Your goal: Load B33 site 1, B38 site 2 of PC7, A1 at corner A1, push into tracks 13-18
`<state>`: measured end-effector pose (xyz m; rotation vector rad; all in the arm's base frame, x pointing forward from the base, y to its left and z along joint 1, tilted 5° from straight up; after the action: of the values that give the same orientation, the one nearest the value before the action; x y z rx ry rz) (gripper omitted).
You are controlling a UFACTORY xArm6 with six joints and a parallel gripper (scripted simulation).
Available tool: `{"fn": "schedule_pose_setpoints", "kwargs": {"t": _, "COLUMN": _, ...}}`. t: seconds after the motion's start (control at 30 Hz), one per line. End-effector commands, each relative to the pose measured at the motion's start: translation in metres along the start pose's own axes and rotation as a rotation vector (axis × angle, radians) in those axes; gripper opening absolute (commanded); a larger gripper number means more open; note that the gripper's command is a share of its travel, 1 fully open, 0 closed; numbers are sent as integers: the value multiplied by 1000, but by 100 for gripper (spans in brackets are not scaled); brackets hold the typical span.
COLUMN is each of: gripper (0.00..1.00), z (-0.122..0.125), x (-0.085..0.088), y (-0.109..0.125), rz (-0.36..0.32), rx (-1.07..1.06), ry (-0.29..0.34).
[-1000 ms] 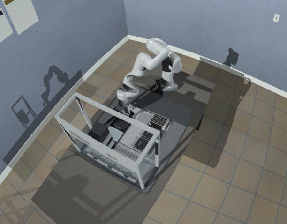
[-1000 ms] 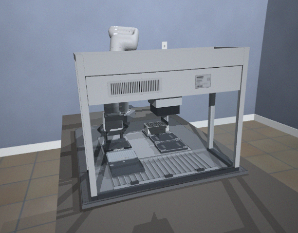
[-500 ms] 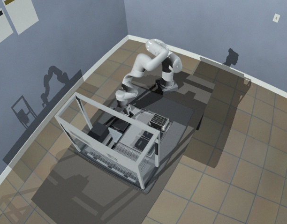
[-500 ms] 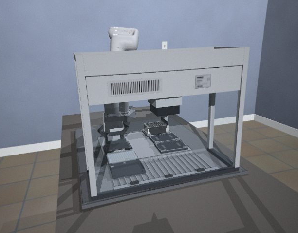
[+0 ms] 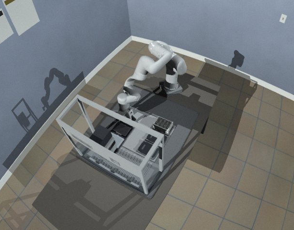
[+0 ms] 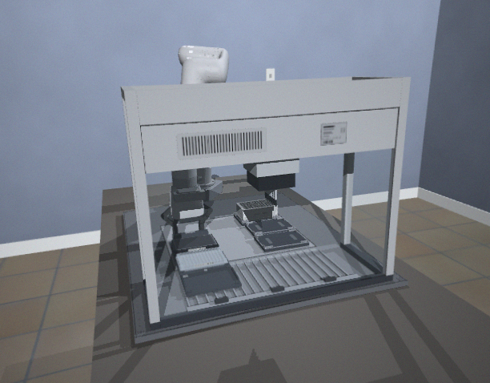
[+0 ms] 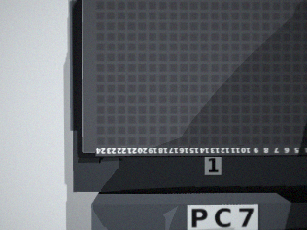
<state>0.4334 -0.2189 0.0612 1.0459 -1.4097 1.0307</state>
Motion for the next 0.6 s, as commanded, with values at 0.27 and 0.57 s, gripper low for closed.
{"fn": "schedule_pose_setpoints", "kwargs": {"t": 0.27, "gripper": 82, "z": 0, "x": 2, "y": -12, "rz": 5, "rx": 0, "ry": 1}}
{"fn": "schedule_pose_setpoints", "kwargs": {"t": 0.57, "gripper": 82, "z": -1, "x": 2, "y": -21, "rz": 5, "rx": 0, "ry": 1}}
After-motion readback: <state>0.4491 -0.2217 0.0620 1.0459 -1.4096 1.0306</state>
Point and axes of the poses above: the point where the finger pads meet when closed, its own x axis back along the fingers, its own z axis across the jaws, y = z × x, the point moved 7 cm from there along x, back along the fingers, and after that the axes turned 4 degrees about -x, right-handed, at the moved point
